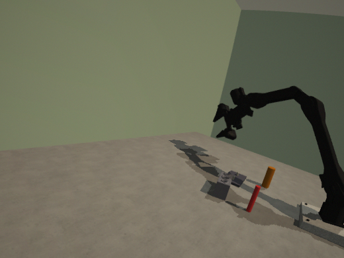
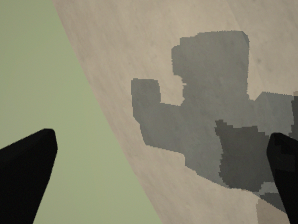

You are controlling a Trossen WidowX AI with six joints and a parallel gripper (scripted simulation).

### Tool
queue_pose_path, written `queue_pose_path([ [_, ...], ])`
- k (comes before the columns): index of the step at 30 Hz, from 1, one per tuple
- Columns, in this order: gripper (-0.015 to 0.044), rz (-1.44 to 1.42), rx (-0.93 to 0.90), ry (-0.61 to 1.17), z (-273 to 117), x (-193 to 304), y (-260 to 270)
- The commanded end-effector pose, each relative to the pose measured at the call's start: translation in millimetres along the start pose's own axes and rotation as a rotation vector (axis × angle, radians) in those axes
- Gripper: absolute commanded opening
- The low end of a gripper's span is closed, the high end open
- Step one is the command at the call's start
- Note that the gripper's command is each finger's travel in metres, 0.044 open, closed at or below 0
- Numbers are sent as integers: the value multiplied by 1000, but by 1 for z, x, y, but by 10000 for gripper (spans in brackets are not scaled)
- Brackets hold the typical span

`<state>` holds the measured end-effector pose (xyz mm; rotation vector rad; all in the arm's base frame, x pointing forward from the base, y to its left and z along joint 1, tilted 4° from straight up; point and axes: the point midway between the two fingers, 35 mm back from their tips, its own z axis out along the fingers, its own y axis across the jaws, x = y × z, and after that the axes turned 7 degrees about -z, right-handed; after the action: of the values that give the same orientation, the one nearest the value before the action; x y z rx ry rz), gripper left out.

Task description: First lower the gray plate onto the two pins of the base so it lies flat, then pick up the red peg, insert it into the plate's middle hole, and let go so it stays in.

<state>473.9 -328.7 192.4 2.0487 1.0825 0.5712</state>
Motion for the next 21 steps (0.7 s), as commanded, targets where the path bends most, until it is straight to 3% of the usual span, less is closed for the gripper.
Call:
queue_pose_path([
  [1, 440, -86, 132, 67, -19, 65, -29],
  [12, 440, -374, 474, 209, -108, 195, -124],
  [21, 440, -716, 753, 266, -219, 239, -209],
])
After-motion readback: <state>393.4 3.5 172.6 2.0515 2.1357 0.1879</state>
